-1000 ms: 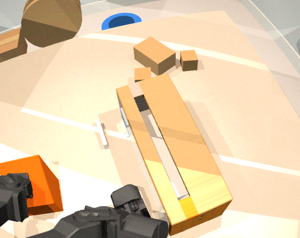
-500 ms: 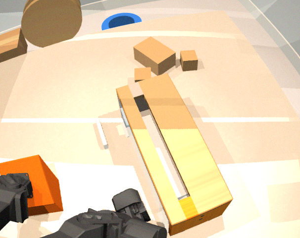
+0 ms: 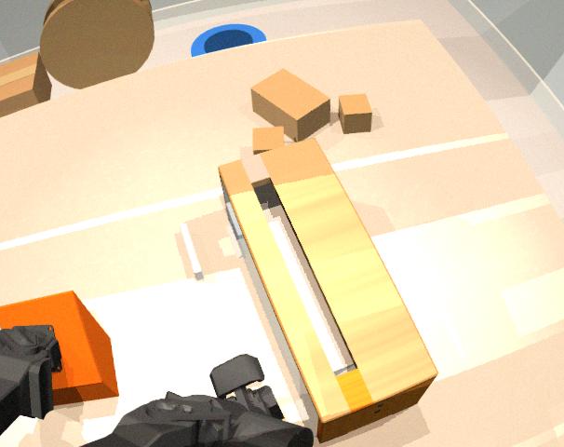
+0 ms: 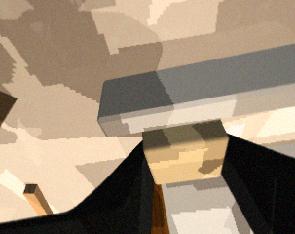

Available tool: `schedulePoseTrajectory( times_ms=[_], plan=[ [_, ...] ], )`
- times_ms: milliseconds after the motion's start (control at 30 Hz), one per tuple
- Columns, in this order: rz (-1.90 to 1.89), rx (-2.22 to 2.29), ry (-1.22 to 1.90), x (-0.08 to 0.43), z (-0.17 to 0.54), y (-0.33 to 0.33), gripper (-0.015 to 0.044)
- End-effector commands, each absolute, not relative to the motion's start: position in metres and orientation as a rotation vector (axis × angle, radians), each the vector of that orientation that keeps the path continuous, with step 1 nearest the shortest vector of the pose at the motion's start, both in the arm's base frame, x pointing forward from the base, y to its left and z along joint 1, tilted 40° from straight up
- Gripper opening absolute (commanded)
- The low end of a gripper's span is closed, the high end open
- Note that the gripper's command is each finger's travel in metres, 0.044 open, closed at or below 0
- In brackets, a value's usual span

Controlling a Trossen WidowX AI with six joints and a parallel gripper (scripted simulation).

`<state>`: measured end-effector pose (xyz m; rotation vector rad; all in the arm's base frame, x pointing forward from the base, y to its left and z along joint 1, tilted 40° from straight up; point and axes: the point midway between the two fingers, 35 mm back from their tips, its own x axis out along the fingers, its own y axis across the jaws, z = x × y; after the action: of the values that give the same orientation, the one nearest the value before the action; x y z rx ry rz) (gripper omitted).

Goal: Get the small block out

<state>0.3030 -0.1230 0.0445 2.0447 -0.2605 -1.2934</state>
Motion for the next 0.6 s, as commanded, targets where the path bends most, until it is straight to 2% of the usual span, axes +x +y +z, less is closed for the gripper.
schedulePoseTrajectory(
  times_ms=[0,267,567],
  plan=[
    [-1.295,2.046,-0.259,0.304,0.055,-0.114,0.0],
    [-1.291,2.05,-0.264,0.298,0.091,-0.084,0.0],
    [-1.283,1.965,-0.199,0.297,0.092,-0.082,0.0]
  ],
)
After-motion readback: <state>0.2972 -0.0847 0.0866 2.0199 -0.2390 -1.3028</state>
